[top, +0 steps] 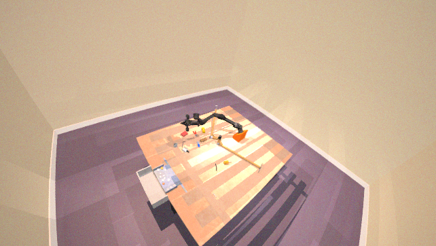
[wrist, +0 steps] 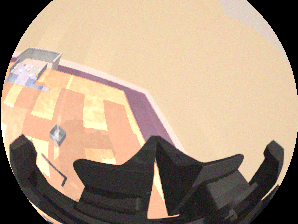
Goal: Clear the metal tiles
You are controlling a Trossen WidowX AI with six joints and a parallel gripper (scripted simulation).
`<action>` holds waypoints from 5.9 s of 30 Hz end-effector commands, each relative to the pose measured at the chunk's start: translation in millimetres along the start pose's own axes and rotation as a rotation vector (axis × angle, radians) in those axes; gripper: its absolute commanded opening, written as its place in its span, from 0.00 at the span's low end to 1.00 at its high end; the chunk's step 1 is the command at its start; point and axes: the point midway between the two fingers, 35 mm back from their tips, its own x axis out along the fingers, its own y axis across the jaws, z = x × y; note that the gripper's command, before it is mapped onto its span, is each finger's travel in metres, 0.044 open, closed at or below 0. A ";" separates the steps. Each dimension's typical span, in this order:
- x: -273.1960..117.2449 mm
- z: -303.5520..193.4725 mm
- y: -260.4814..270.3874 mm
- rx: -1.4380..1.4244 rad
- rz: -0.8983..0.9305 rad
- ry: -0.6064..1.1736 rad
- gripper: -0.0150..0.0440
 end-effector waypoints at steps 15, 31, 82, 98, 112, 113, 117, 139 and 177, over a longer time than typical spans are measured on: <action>-16.4 37.2 66.1 0.155 0.112 -0.056 0.25; -38.4 68.2 122.4 0.284 0.214 -0.088 0.25; -122.0 114.7 230.5 0.476 0.561 0.009 0.25; -157.6 97.0 229.8 0.416 0.703 0.165 0.25; -193.5 74.2 220.6 0.343 0.800 0.306 0.25; -196.2 72.4 219.6 0.337 0.806 0.316 0.25; -207.1 64.7 215.3 0.313 0.828 0.356 0.25; -267.5 15.9 178.9 0.154 0.911 0.568 0.25; -359.1 -79.6 73.4 -0.200 0.906 0.857 0.25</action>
